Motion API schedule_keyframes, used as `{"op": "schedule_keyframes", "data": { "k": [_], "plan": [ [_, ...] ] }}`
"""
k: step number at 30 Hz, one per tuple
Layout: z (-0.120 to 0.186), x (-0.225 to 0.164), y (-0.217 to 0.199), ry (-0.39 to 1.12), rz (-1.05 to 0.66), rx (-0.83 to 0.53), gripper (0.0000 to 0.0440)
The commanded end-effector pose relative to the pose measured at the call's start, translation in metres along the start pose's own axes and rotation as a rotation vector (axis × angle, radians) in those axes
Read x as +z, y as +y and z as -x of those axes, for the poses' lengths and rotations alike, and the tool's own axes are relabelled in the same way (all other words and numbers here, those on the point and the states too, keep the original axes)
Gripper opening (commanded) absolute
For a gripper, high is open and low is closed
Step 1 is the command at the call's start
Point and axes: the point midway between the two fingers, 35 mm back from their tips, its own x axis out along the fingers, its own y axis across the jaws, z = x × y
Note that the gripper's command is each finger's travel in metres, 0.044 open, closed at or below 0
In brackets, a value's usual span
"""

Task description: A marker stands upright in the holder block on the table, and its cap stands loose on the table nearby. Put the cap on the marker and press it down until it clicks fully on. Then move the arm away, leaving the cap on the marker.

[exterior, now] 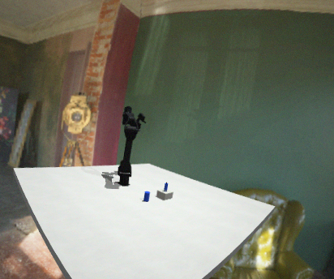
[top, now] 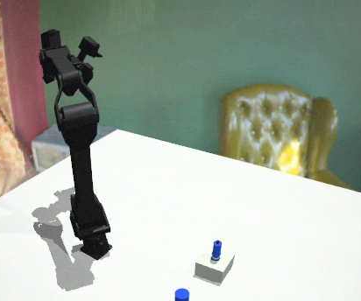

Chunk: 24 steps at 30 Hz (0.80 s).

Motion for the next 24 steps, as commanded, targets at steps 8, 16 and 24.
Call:
{"op": "schedule_keyframes", "data": {
  "k": [8,16,24],
  "plan": [
    [-0.009,0.016,0.010,-0.041,-0.010,-0.006,0.0238],
    [-0.016,0.033,0.021,-0.086,-0.024,-0.011,0.0260],
    [-0.022,0.050,0.033,-0.129,-0.043,-0.014,0.0280]
  ]
}}
